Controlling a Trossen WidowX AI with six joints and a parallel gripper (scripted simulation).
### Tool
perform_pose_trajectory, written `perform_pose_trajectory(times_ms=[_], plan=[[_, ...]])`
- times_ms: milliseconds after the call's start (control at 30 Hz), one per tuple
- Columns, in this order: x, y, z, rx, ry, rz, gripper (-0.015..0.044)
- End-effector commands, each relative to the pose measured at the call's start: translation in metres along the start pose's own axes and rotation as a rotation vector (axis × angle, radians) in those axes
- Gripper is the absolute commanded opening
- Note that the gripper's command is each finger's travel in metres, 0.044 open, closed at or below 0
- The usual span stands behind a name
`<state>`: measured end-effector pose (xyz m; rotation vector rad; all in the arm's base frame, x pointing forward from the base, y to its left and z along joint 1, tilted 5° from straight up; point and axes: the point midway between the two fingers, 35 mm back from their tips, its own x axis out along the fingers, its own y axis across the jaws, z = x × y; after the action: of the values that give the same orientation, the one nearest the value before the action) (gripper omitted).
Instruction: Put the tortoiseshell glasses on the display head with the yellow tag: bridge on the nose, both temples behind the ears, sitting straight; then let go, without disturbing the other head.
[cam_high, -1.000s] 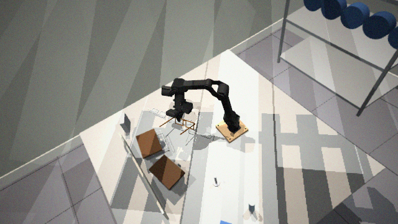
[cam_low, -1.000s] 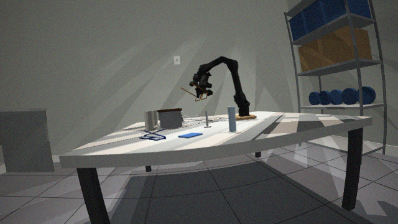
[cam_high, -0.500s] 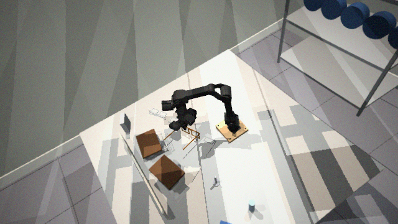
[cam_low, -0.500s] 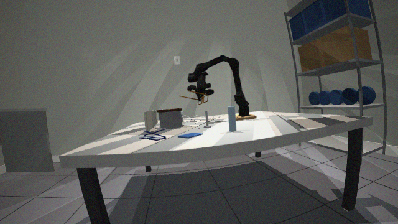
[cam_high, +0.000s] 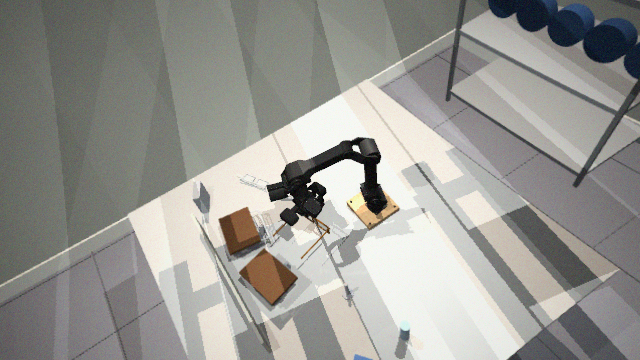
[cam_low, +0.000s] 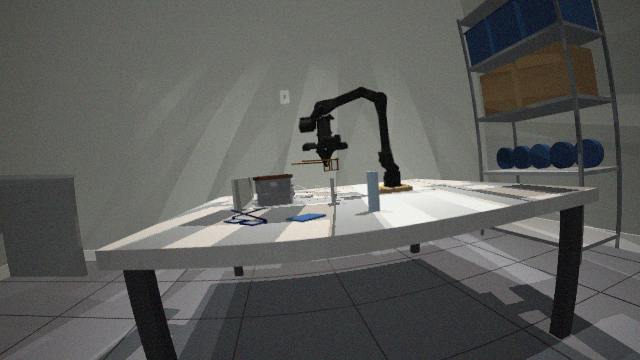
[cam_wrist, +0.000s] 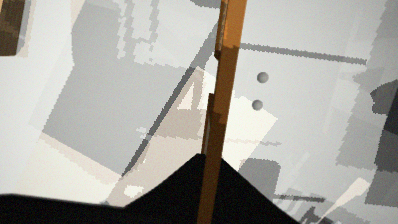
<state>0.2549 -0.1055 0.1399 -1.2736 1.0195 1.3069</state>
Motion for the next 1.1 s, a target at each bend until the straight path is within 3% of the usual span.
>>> perform_pose_trajectory(times_ms=[0,1067], plan=[[0.002,0.002,0.005,0.017,0.028,0.020,0.0000],[0.033,0.002,0.001,0.018,0.014,0.021,0.0000]])
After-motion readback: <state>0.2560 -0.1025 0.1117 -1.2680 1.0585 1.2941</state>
